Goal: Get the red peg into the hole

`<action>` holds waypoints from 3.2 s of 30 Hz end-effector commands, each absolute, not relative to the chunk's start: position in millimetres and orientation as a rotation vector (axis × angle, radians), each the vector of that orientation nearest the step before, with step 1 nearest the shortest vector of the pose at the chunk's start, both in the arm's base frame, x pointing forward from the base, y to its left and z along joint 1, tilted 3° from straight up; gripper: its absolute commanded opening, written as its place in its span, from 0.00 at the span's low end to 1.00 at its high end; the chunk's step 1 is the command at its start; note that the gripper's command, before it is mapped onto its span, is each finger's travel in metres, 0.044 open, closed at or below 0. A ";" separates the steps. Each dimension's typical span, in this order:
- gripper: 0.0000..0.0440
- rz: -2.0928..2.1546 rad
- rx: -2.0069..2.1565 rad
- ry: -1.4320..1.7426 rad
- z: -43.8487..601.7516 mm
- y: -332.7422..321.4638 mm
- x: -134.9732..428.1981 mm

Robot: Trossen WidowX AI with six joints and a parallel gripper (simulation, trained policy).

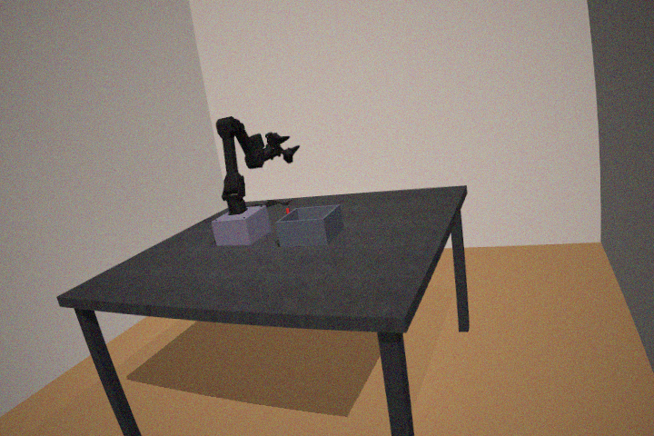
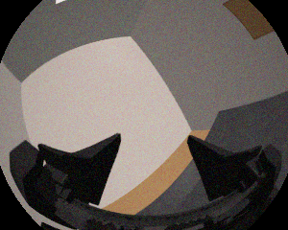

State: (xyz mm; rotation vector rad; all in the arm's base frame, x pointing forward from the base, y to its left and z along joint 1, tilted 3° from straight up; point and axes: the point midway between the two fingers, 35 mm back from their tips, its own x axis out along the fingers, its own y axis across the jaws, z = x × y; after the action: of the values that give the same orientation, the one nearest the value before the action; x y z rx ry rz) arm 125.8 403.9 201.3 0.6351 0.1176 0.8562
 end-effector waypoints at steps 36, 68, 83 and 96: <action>1.00 0.090 0.529 0.967 236.4 211.0 271.6; 1.00 -0.639 0.418 1.545 112.2 106.6 193.0; 1.00 -0.787 0.350 1.635 75.0 102.0 184.0; 1.00 -0.834 0.330 1.644 45.1 104.3 186.6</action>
State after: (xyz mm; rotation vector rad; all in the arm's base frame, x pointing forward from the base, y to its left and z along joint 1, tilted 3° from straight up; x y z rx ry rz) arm 187.0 104.4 51.3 0.3353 1.6425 -0.8220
